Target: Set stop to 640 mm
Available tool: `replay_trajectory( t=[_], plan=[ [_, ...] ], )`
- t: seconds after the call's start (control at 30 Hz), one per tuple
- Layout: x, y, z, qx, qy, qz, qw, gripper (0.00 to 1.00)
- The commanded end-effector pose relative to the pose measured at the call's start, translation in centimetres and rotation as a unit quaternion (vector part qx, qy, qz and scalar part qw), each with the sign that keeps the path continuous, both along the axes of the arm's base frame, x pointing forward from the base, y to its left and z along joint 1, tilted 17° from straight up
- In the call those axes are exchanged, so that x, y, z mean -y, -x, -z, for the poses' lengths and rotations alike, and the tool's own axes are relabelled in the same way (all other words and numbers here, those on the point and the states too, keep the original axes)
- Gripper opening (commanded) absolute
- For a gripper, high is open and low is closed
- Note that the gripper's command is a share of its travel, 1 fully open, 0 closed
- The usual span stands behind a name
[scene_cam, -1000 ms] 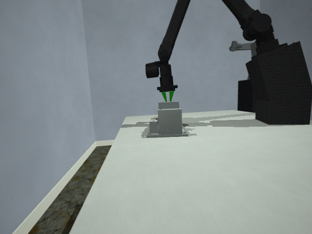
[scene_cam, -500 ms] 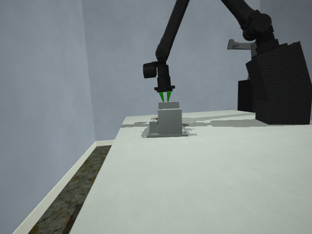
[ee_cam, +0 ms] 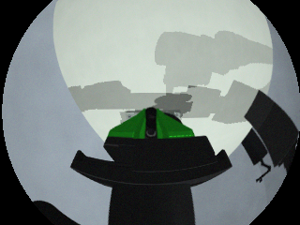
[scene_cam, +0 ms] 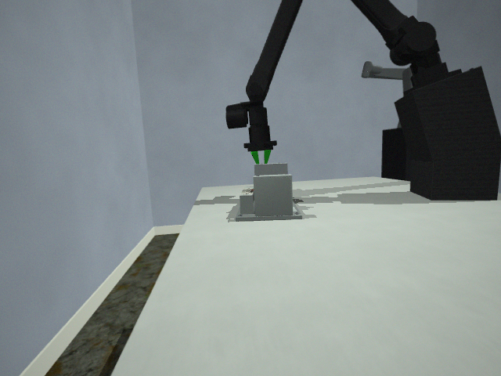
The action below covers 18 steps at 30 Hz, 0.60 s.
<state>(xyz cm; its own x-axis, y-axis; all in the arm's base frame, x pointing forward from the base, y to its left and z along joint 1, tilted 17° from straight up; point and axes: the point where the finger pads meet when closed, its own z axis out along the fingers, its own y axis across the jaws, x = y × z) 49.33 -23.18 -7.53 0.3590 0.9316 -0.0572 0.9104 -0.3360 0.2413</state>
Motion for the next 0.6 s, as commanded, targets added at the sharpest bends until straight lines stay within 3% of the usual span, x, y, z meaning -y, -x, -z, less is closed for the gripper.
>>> replay_trajectory(
  t=[0.0, 0.13, 0.57],
  plan=[
    [1.4, -3.6, -1.2, 0.036, 0.016, 0.003, 0.999, 0.06],
    [1.8, -3.7, 0.1, 0.035, 0.016, 0.003, 0.999, 0.06],
    [2.1, -3.4, 1.4, 0.034, 0.016, 0.004, 0.999, 0.06]
  ],
)
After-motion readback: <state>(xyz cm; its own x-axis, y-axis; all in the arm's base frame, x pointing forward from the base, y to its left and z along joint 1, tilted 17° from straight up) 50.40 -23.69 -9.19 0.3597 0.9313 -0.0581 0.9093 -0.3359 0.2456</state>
